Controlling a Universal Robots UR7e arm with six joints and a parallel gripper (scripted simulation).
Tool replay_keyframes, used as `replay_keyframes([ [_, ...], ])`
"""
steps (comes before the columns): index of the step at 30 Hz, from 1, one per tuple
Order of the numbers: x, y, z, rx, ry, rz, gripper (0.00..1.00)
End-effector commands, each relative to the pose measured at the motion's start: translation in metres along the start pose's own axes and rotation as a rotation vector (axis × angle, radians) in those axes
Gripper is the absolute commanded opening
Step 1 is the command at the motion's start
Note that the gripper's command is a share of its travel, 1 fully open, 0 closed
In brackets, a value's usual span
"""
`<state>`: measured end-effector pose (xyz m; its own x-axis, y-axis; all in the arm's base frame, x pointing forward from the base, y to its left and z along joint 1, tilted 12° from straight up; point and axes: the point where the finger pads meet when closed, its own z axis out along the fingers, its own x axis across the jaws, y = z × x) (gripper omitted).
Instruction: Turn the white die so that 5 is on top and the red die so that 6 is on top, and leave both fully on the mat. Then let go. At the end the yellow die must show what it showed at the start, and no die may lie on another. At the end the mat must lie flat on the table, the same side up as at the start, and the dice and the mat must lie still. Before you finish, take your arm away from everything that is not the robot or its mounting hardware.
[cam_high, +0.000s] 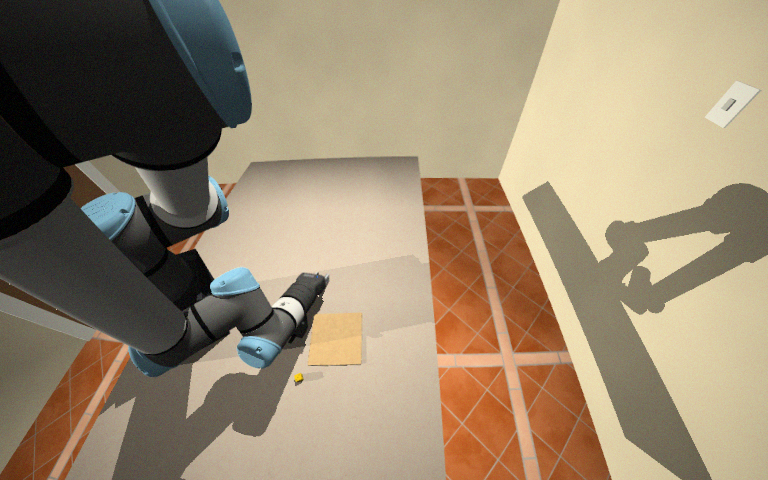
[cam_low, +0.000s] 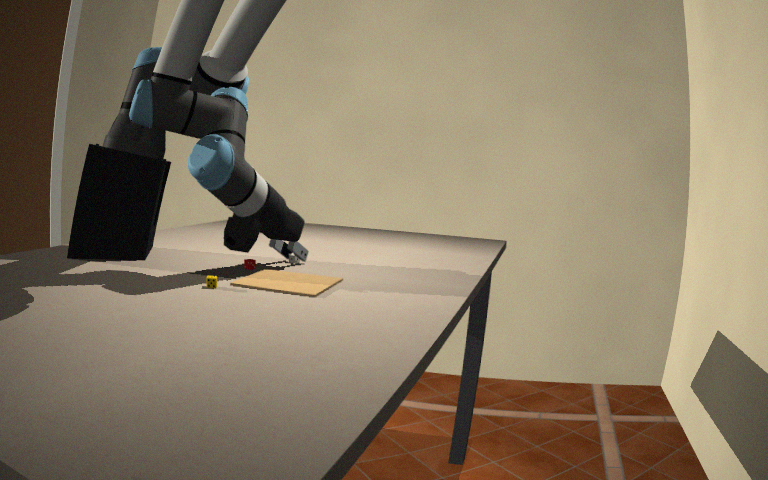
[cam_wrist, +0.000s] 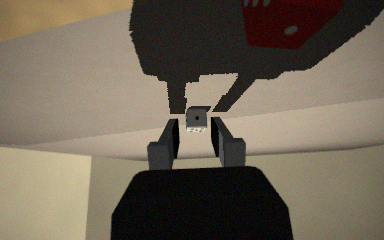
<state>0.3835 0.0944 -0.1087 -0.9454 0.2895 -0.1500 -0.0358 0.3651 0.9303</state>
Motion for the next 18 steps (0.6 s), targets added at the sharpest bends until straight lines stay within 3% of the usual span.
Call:
replay_keyframes([
  [1,0.0,0.0,-0.006,0.0,-0.001,-0.001,0.64],
  [18,0.0,0.0,-0.049,0.0,-0.001,-0.001,0.64],
])
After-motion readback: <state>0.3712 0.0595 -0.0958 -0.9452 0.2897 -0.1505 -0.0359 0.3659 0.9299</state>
